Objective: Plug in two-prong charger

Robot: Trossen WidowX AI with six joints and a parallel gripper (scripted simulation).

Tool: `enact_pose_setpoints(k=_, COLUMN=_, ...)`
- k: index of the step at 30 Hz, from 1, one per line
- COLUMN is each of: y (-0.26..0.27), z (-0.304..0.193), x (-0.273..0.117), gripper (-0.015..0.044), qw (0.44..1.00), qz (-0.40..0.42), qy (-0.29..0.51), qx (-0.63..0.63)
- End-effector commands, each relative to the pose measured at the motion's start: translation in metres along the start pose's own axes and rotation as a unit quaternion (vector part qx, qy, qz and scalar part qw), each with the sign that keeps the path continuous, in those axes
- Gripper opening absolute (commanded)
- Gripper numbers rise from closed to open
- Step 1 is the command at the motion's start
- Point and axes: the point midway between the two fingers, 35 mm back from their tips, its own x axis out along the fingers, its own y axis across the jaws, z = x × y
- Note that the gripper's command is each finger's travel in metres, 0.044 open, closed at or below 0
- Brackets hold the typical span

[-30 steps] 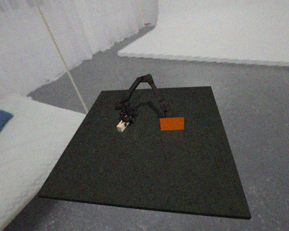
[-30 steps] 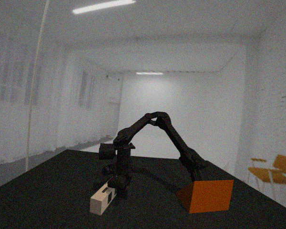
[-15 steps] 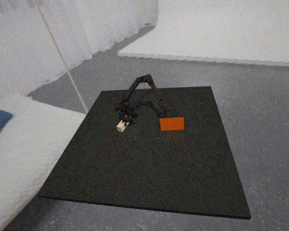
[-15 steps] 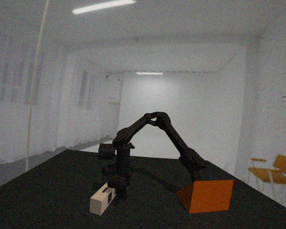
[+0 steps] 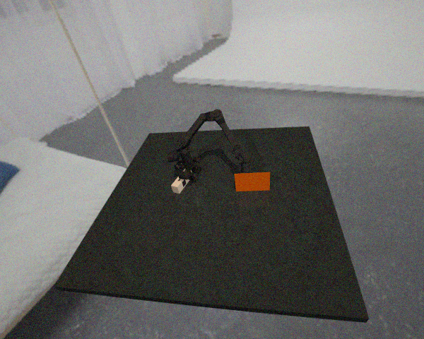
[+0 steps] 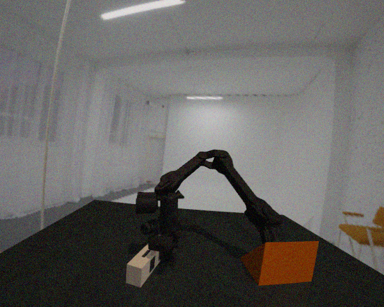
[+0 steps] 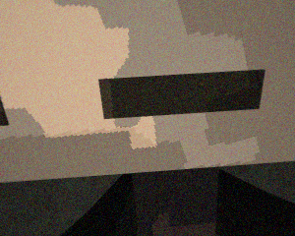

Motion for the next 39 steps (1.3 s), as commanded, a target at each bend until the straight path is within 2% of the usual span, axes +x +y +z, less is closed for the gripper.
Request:
enact_pose_setpoints(k=1, y=-0.0005, z=0.0112, x=0.0000, gripper=0.0000, qw=1.000, qz=0.001, qy=-0.011, qx=0.010)
enact_pose_setpoints(k=39, y=-0.0007, z=0.0116, x=0.0013, gripper=0.0000, qw=1.000, qz=0.001, qy=-0.011, qx=0.011)
